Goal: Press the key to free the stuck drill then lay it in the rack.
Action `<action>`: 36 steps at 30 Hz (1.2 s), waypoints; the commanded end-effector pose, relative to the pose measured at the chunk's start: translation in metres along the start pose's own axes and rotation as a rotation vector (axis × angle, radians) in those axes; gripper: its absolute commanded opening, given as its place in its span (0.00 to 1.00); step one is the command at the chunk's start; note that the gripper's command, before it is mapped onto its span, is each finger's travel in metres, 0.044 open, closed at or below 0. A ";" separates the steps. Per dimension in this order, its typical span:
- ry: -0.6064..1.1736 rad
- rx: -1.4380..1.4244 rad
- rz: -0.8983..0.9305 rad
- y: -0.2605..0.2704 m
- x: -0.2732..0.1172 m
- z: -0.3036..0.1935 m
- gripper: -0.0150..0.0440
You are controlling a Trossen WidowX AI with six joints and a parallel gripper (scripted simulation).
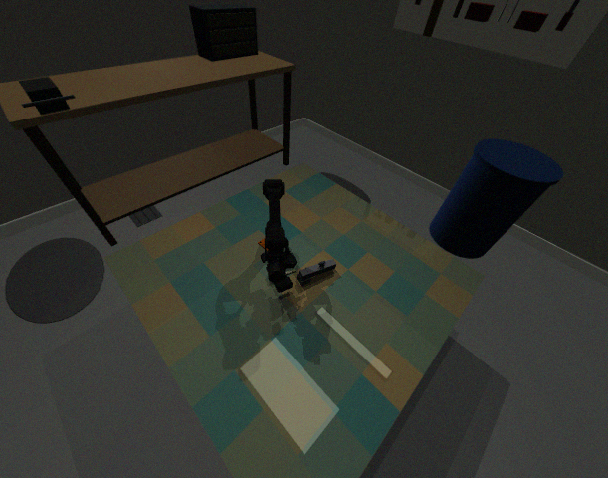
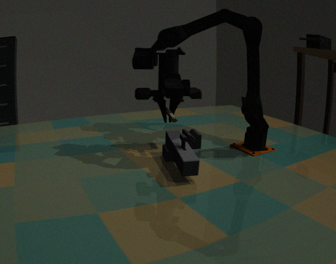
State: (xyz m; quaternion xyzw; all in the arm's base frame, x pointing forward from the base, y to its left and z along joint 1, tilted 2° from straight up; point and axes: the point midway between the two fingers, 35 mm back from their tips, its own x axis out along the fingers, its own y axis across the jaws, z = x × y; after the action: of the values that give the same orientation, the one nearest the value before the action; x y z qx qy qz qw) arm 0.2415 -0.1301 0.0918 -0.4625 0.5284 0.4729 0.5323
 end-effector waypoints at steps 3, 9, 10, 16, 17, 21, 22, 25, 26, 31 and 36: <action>0.003 0.001 -0.005 -0.002 -0.003 -0.001 0.25; 0.003 0.001 -0.005 -0.003 -0.004 -0.001 0.25; 0.003 0.001 -0.005 -0.003 -0.004 -0.001 0.25; 0.003 0.001 -0.005 -0.003 -0.006 -0.001 0.25; 0.003 0.001 -0.005 -0.004 -0.006 -0.001 0.25; 0.003 0.001 -0.005 -0.004 -0.006 -0.002 0.25; 0.003 0.001 -0.005 -0.004 -0.007 -0.002 0.25; 0.003 0.001 -0.005 -0.005 -0.007 -0.002 0.25; 0.003 0.001 -0.005 -0.005 -0.007 -0.002 0.25; 0.003 0.001 -0.005 -0.005 -0.008 -0.002 0.25; 0.003 0.001 -0.005 0.000 -0.006 -0.003 0.25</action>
State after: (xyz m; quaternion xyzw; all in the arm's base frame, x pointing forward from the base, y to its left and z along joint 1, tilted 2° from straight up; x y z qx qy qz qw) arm 0.2445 -0.1326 0.0983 -0.4625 0.5287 0.4715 0.5331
